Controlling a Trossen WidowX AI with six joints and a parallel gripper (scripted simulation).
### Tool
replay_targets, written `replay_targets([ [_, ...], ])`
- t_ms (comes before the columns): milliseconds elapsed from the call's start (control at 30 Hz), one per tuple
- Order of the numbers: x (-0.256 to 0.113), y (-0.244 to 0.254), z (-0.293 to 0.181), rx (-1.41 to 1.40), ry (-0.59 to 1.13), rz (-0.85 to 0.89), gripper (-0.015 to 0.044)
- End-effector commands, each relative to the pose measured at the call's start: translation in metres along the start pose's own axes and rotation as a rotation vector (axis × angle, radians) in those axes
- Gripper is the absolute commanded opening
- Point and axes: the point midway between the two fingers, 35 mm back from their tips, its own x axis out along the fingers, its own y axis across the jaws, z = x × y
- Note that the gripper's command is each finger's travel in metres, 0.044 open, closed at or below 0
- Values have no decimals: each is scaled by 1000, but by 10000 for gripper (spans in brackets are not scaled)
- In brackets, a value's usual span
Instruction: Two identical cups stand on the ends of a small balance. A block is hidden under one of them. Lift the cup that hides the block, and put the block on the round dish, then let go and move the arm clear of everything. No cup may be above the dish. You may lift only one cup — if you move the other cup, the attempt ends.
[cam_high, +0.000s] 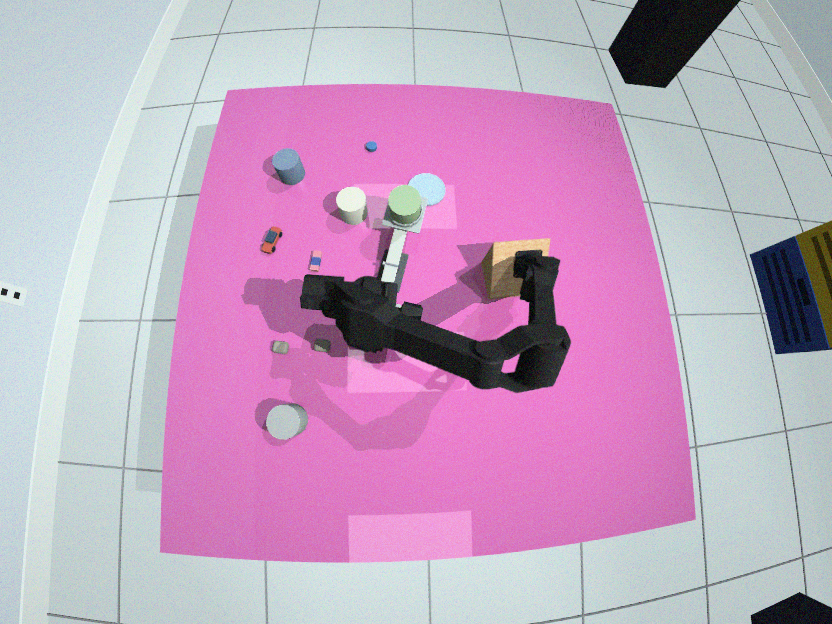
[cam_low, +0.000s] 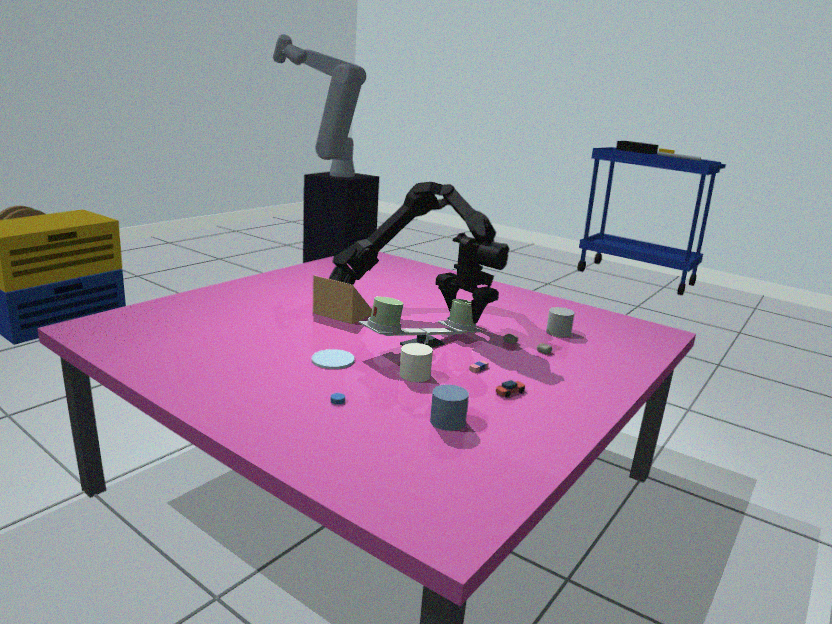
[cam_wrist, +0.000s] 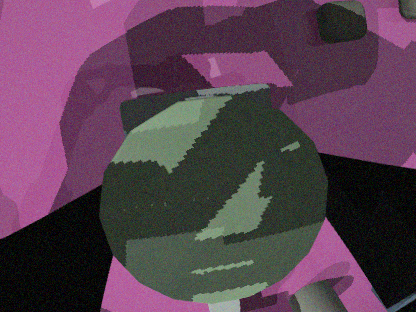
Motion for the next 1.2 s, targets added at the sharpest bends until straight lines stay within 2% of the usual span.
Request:
replay_targets([
  [0, 3, 1, 0, 8, -4, 4, 387],
  [33, 3, 1, 0, 8, -4, 4, 361],
  [300, 3, 1, 0, 8, -4, 4, 308],
  [700, -8, -1, 0, 15, -4, -3, 0],
  [1167, -26, -3, 0, 25, -5, -13, 0],
])
